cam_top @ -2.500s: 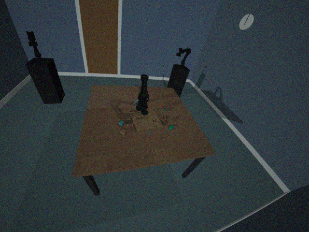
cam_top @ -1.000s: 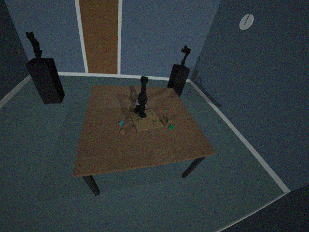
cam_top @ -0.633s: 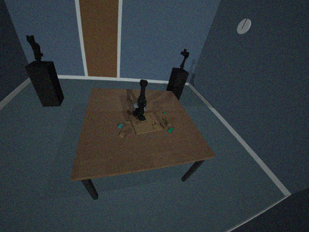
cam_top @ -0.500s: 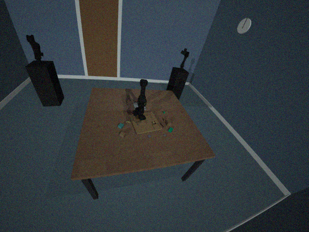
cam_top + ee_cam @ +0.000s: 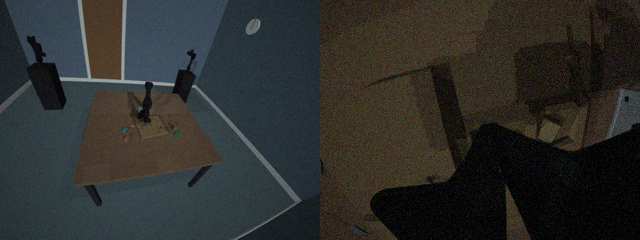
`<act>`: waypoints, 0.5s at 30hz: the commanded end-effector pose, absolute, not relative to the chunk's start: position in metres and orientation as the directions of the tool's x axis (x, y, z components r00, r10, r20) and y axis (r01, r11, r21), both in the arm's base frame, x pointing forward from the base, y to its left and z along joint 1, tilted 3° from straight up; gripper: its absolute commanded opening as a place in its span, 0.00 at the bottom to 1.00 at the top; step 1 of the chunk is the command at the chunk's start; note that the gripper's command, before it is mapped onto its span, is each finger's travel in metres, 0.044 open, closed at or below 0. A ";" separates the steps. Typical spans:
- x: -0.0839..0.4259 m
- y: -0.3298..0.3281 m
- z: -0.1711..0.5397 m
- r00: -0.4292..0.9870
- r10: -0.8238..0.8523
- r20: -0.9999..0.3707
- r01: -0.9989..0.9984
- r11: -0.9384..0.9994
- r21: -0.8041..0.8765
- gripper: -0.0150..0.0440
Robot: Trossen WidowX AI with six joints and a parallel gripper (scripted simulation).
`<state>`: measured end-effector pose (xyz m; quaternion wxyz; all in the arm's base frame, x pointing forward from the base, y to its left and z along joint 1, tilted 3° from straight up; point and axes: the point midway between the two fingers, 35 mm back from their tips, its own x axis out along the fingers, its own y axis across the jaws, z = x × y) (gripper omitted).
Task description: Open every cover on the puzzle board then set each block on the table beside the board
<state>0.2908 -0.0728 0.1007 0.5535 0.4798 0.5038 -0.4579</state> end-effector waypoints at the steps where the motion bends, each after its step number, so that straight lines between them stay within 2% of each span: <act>1: 0.291 -0.073 0.109 0.084 -0.025 -0.996 0.989 0.126 0.080 0.25; 15: 0.294 -0.077 0.120 0.076 -0.024 -0.997 0.990 0.121 0.072 0.25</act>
